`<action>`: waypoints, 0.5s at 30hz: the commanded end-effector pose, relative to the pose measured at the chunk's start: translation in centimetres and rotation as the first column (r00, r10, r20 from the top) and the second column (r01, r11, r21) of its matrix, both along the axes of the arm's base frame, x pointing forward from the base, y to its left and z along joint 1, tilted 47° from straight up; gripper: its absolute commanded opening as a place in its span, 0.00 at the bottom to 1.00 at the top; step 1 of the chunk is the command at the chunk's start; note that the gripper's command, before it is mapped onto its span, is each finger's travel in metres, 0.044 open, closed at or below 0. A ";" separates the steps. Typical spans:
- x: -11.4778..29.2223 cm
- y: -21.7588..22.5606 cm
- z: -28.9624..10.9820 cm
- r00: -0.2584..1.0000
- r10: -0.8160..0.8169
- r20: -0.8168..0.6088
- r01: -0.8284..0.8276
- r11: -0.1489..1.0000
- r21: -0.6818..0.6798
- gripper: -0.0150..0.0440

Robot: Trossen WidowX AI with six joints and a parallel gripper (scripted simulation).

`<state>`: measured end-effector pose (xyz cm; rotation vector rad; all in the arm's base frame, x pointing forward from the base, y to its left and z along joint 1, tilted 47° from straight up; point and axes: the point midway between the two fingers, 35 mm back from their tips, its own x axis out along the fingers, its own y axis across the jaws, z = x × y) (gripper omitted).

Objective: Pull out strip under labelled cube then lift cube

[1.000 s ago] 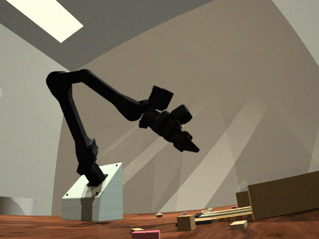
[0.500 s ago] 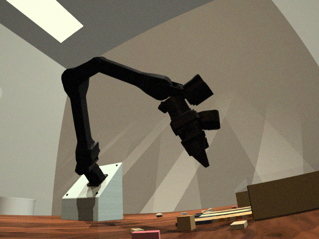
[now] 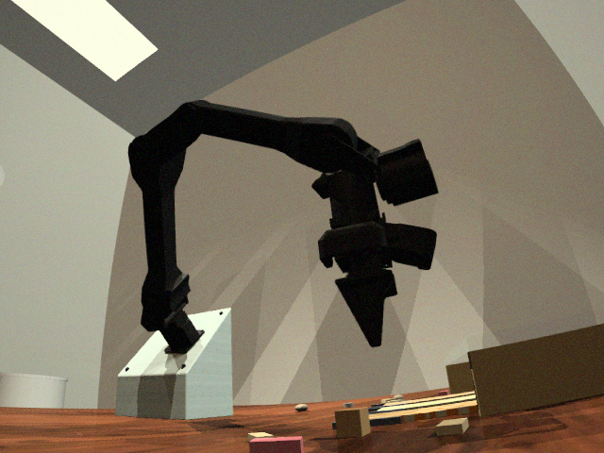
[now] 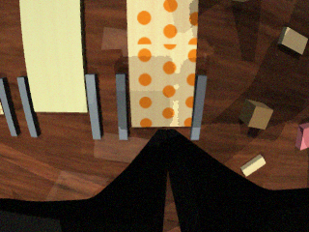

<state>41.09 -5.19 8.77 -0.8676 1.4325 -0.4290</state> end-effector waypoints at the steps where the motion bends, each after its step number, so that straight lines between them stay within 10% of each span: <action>1: 0.1 -0.4 -0.4 1.000 -0.007 -0.005 0.007 1.000 0.005 0.25; 15: 0.5 -2.1 -2.0 1.000 -0.007 -0.005 0.007 1.000 0.005 0.25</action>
